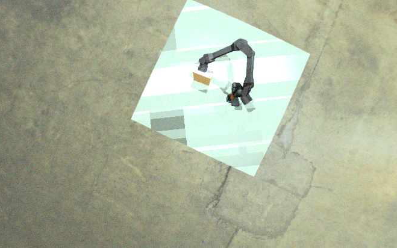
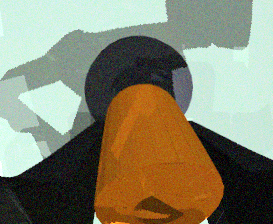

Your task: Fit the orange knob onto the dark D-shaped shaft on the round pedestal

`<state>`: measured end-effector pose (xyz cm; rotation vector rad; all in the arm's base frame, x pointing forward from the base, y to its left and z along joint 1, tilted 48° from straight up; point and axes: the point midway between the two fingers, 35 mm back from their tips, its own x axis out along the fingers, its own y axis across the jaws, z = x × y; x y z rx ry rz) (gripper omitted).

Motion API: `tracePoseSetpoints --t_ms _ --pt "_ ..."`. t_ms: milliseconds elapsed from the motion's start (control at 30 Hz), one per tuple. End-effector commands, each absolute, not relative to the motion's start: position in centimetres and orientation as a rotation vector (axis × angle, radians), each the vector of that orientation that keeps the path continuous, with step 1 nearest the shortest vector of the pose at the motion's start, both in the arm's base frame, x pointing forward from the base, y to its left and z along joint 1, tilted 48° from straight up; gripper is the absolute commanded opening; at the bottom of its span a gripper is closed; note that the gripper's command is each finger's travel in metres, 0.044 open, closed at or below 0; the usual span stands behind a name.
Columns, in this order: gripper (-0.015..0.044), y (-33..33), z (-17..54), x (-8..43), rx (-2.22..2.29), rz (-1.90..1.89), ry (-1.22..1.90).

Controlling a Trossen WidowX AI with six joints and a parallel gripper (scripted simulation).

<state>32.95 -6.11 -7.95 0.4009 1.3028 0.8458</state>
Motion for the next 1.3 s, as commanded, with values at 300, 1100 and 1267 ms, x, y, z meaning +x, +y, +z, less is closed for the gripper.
tracePoseSetpoints --t_ms 300,1100,1267 --pt "0.0 -6.28 -8.16 32.92 0.325 0.901 1.252" --pt "0.0 -6.28 -7.8 33.17 0.283 0.933 1.225" --pt "0.0 -6.29 -7.85 33.23 0.159 1.022 1.146"
